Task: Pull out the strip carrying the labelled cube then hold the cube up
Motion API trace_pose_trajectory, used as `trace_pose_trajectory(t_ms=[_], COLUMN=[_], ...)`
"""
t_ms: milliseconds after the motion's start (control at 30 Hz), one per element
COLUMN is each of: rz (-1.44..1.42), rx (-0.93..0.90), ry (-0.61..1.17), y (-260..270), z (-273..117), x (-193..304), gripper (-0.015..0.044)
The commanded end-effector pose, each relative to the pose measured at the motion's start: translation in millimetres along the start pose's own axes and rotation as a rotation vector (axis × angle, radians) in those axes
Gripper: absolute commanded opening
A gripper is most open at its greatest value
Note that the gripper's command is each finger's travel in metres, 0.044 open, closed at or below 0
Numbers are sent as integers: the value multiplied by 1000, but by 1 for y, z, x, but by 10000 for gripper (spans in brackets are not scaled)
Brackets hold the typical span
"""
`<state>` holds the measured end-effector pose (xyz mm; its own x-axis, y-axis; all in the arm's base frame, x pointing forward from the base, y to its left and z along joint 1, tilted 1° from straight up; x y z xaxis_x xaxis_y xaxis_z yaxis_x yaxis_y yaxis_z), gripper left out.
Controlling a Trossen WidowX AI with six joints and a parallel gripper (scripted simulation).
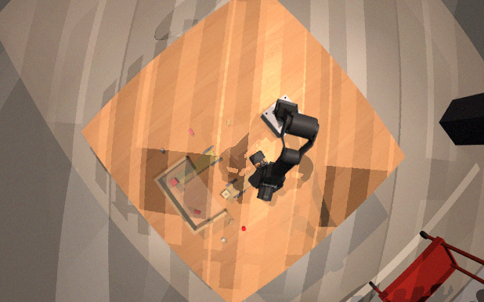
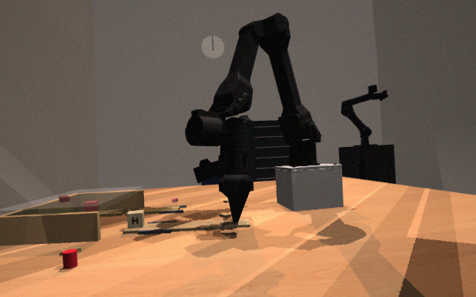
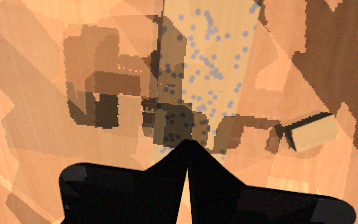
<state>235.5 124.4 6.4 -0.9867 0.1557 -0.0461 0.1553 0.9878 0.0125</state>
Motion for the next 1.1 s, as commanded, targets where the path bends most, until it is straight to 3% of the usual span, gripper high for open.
trace_pose_trajectory(t_ms=[0, 467, 633, 767, 1067], rz=[3, 3, 3, 3, -169], rx=[14, 14, 12, 13, 12], ry=[24, 24, 21, 22, 20], y=[-4, -4, 2, 2, -6], z=[4, 4, -40, -43, -43], x=[7, 7, -4, -4, -38], gripper=[0, 0, 0, 0, 236])
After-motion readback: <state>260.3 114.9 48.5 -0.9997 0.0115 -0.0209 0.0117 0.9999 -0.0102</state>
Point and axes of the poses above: the point midway between the two fingers, 35 mm back from their tips, its own z axis out along the fingers, its own y axis across the jaws, x = y × z, the point moved 7 cm from there along -z, back along the fingers, and after that the axes turned 5 degrees about -z, right-handed, at the moved point
